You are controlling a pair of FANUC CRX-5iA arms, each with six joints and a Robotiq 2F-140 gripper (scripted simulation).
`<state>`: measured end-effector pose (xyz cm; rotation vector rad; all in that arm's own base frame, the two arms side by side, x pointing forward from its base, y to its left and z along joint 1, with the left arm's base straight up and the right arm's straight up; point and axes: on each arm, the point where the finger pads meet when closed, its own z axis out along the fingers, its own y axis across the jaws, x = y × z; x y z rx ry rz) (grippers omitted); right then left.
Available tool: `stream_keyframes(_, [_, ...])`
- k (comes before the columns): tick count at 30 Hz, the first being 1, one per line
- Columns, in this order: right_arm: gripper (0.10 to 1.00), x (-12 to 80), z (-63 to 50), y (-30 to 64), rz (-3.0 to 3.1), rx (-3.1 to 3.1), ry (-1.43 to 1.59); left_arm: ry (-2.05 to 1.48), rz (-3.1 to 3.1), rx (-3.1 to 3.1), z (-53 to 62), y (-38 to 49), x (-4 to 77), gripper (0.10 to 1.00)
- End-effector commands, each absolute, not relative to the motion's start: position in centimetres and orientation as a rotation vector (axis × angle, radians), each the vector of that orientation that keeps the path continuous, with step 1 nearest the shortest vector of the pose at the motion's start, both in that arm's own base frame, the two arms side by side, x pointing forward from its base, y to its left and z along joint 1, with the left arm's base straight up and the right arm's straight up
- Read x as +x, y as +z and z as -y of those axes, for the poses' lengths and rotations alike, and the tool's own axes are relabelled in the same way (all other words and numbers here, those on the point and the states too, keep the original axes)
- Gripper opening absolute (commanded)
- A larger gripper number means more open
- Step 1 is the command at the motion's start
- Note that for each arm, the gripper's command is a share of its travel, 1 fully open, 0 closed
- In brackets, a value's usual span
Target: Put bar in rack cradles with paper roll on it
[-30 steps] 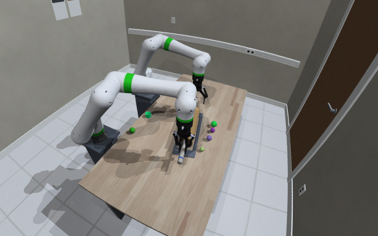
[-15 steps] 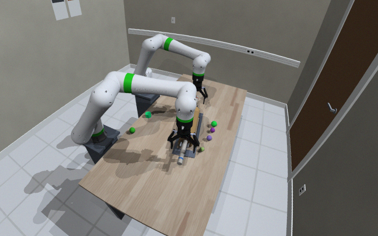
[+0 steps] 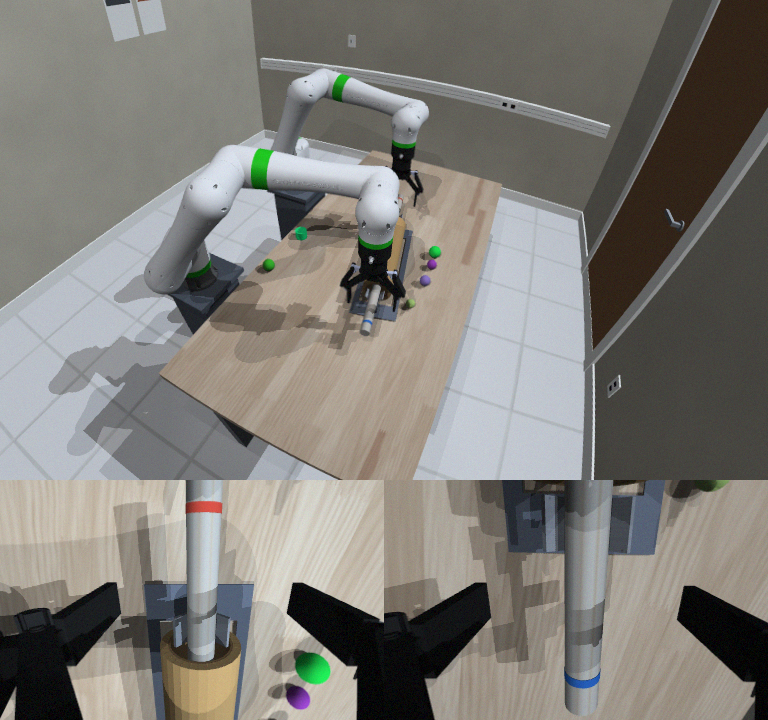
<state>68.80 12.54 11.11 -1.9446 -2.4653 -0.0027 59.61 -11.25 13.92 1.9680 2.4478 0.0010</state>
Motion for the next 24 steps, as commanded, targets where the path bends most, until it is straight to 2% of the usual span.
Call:
stream_keyframes(1, [1.0, 68.8, -12.5, 11.3, 2.467, -1.946, -0.005, 0.002, -2.447, 1.967, 11.3, 15.0, 59.6, 1.0])
stream_keyframes(13, [1.0, 68.8, -12.5, 11.3, 2.467, -1.946, -0.005, 0.002, -2.447, 1.967, 11.3, 17.5, 59.6, 1.0])
stream_keyframes(24, [1.0, 68.8, -12.5, 15.1, 2.466, -1.946, -0.004, 0.002, -2.447, 1.967, 11.3, 17.4, 59.6, 1.0])
